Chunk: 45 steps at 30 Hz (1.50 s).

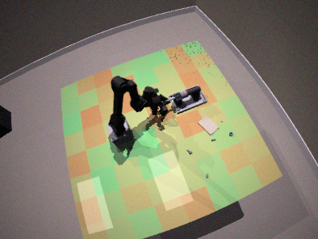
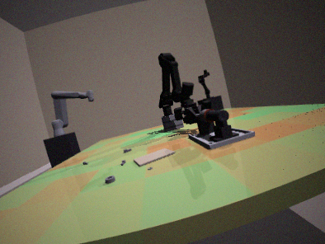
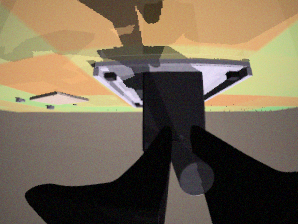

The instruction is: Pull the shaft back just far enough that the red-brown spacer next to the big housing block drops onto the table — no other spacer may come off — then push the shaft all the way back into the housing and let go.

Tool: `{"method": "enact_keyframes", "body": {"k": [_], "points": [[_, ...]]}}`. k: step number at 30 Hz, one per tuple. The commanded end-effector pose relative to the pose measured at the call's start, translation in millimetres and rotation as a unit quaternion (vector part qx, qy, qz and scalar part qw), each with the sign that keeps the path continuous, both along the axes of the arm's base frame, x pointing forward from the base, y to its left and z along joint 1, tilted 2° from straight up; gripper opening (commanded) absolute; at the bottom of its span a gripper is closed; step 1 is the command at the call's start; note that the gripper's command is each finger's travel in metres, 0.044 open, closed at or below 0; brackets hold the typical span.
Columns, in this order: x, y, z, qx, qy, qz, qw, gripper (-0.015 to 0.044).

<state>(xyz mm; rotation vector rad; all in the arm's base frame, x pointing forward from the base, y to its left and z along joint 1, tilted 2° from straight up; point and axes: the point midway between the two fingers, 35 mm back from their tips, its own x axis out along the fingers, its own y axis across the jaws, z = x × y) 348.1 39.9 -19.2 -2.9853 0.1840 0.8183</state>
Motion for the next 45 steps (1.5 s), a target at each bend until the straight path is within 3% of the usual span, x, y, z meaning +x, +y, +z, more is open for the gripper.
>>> {"method": "enact_keyframes", "body": {"k": [1,45], "points": [[-0.9,-0.2,-0.1,0.001,0.000,-0.002,1.000,0.0000],[-6.1,0.5,-0.2,0.001,0.000,-0.002,1.000,0.0000]]}}
